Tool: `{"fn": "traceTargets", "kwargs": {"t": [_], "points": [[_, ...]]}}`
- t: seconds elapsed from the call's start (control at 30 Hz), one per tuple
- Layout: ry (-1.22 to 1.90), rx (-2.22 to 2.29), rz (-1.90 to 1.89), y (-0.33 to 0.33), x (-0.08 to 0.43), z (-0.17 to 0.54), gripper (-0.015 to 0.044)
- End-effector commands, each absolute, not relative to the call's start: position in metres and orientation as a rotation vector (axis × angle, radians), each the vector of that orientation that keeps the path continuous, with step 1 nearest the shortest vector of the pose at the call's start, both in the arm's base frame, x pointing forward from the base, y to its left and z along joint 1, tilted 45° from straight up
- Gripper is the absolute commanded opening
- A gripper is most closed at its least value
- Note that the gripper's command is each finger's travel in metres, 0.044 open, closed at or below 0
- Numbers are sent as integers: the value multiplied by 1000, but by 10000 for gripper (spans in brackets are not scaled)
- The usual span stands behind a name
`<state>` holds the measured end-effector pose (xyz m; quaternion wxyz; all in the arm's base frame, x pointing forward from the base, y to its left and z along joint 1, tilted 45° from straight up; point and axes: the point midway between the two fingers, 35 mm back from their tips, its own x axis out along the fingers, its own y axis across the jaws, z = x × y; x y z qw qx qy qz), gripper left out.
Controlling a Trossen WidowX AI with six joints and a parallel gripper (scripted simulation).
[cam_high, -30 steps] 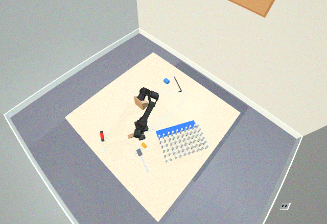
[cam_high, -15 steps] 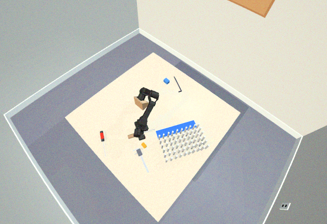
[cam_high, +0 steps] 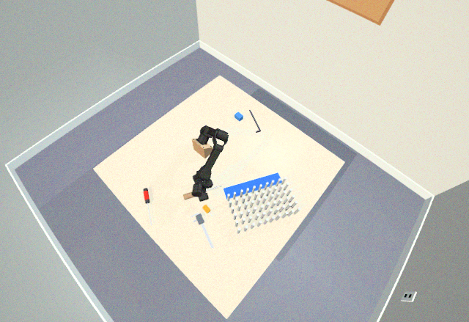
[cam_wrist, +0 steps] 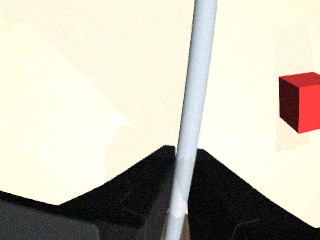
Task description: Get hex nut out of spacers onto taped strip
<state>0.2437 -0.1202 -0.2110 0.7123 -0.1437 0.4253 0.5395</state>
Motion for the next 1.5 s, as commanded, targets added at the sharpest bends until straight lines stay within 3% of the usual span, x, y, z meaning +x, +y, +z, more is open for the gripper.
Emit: {"fn": "traceTargets", "kwargs": {"t": [0.0, 1.2, 1.47], "points": [[944, -316, 1198, -116, 241, -213, 0], [915, -385, 1126, -116, 240, -213, 0], [913, -388, 1122, -120, 244, -212, 210]]}}
